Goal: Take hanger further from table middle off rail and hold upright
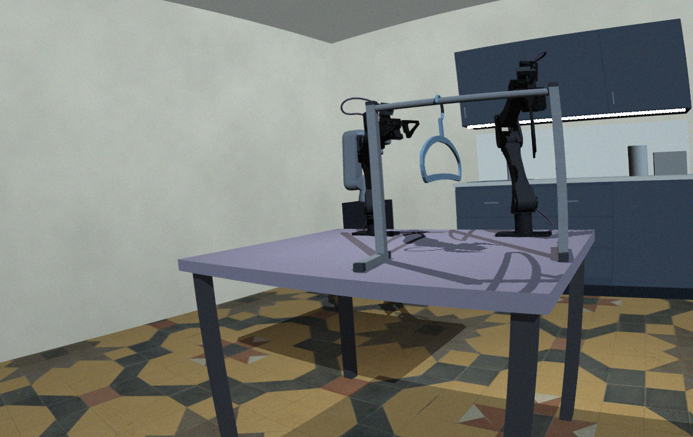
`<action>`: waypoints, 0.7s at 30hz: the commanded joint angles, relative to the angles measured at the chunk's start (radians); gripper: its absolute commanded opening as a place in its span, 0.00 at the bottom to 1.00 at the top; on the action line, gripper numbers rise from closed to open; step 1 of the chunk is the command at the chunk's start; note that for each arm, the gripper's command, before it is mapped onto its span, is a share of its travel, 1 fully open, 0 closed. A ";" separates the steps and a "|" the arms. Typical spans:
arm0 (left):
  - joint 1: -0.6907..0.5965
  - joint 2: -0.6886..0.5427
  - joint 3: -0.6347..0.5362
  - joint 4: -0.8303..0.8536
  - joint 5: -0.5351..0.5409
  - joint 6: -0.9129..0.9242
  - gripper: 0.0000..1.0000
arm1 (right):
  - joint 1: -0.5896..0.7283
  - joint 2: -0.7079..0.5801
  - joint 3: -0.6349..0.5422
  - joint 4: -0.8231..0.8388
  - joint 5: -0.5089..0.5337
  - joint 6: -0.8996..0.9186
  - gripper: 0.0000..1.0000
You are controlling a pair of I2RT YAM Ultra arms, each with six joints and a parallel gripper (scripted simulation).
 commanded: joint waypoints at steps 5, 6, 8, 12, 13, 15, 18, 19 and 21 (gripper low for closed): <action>0.042 -0.037 -0.003 0.018 0.076 0.030 0.00 | 0.005 0.010 0.026 0.001 -0.007 0.007 1.00; 0.046 -0.038 -0.006 0.019 0.081 0.031 0.00 | 0.005 0.010 0.026 0.001 -0.007 0.007 1.00; 0.055 -0.038 -0.011 0.020 0.093 0.036 0.00 | 0.005 0.010 0.026 0.001 -0.007 0.007 1.00; 0.057 -0.038 -0.003 0.020 0.095 0.036 0.00 | 0.005 0.010 0.026 0.001 -0.007 0.007 1.00; 0.057 -0.038 -0.003 0.020 0.096 0.034 0.00 | 0.005 0.010 0.026 0.001 -0.007 0.007 1.00; 0.057 -0.038 -0.003 0.020 0.096 0.032 0.00 | 0.000 0.001 0.015 0.004 -0.002 0.001 1.00; 0.057 -0.038 -0.003 0.021 0.096 0.032 0.00 | 0.000 0.001 0.015 0.004 -0.002 0.001 1.00; 0.057 -0.038 -0.003 0.021 0.096 0.032 0.00 | 0.000 0.001 0.015 0.004 -0.002 0.001 1.00; 0.057 -0.038 -0.003 0.021 0.096 0.032 0.00 | 0.000 0.001 0.015 0.004 -0.002 0.001 1.00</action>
